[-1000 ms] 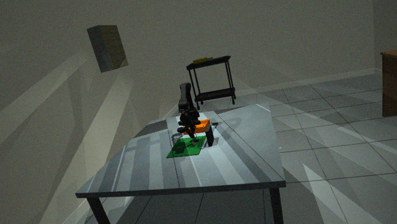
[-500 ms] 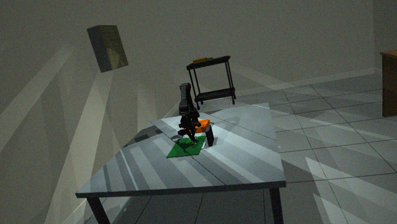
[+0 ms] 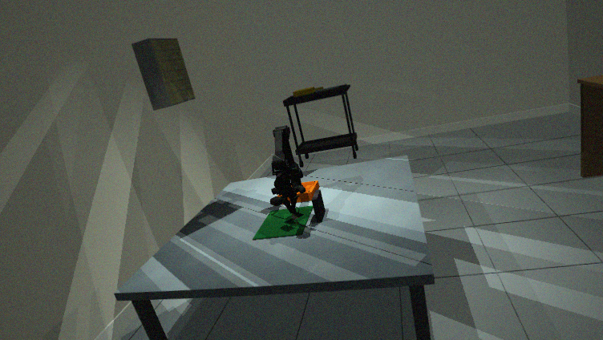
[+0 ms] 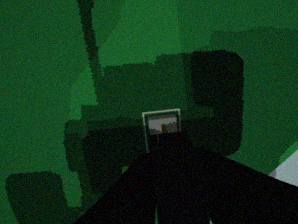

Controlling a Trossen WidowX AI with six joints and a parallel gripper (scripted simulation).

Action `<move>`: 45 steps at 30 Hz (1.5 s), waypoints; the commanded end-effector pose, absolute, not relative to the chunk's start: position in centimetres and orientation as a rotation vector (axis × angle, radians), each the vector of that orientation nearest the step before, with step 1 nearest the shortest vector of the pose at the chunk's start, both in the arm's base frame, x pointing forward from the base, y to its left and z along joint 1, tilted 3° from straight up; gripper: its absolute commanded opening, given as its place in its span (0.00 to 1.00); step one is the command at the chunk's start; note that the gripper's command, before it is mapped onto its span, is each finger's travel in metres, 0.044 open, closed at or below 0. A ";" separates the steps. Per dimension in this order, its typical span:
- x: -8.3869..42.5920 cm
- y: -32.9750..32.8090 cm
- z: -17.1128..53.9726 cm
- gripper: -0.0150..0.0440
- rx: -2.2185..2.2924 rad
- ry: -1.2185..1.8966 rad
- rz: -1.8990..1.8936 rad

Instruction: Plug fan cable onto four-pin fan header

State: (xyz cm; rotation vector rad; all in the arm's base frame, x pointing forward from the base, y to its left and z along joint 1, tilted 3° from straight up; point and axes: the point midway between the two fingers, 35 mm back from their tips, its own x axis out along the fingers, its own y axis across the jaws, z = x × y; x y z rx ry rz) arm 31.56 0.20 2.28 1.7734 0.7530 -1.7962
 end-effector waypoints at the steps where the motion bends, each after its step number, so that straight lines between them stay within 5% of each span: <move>1: 31.6 0.2 2.2 0.25 1.771 0.754 -1.792; 45: 31.6 0.2 0.7 0.25 1.772 0.753 -1.792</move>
